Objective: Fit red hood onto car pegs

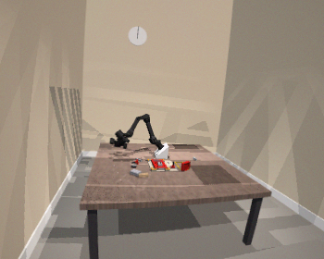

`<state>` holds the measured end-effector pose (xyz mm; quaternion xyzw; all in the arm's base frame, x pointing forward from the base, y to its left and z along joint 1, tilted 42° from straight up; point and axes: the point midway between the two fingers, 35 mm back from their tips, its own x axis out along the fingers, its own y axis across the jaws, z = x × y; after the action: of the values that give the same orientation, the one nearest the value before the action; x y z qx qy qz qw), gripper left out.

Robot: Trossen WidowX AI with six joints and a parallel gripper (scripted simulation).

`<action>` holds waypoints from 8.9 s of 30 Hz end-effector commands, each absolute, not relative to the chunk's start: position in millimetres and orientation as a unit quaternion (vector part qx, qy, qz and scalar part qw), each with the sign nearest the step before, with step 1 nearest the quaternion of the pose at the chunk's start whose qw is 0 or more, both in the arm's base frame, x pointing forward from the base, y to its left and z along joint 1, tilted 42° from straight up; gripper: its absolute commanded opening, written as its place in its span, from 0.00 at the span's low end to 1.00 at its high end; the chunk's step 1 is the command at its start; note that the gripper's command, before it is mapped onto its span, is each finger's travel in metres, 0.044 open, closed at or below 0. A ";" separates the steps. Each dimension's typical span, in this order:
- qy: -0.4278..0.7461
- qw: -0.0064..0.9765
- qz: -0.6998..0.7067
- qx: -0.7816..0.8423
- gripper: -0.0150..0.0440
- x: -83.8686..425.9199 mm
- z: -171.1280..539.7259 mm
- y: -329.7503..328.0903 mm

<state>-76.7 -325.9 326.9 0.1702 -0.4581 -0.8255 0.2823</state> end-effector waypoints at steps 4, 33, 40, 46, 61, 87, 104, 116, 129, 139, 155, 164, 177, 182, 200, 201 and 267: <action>-0.359 0.384 -0.814 0.248 0.25 11.8 298.0 -367.0; 0.105 0.647 -0.671 0.347 0.25 350.0 126.0 -259.2; 0.227 0.668 -0.632 0.319 0.25 388.9 73.6 -182.3; 0.328 0.666 -0.610 0.277 0.25 404.0 28.2 -101.0; 0.464 0.644 -0.593 0.132 0.25 370.8 -38.9 42.5; 0.463 0.645 -0.594 0.132 0.25 368.0 -73.0 14.6; 0.463 0.645 -0.594 0.132 0.25 374.4 -74.8 16.4; 0.463 0.645 -0.594 0.132 0.25 378.8 -76.1 17.7; 0.463 0.645 -0.594 0.132 0.25 383.4 -77.6 19.1; 0.463 0.645 -0.594 0.133 0.25 387.0 -78.7 20.1; 0.463 0.645 -0.593 0.133 0.25 392.4 -80.6 21.7; 0.463 0.645 -0.593 0.133 0.25 395.4 -81.7 22.6; 0.463 0.645 -0.593 0.133 0.25 399.7 -83.2 23.8; 0.463 0.645 -0.593 0.133 0.25 401.3 -83.8 24.3; 0.462 0.645 -0.593 0.133 0.25 406.9 -86.1 25.9; 0.462 0.645 -0.593 0.133 0.25 407.2 -86.2 26.0; 0.463 0.645 -0.592 0.134 0.25 430.6 -32.3 82.2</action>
<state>432.3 80.6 -36.0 0.1345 0.4615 -0.5874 0.6511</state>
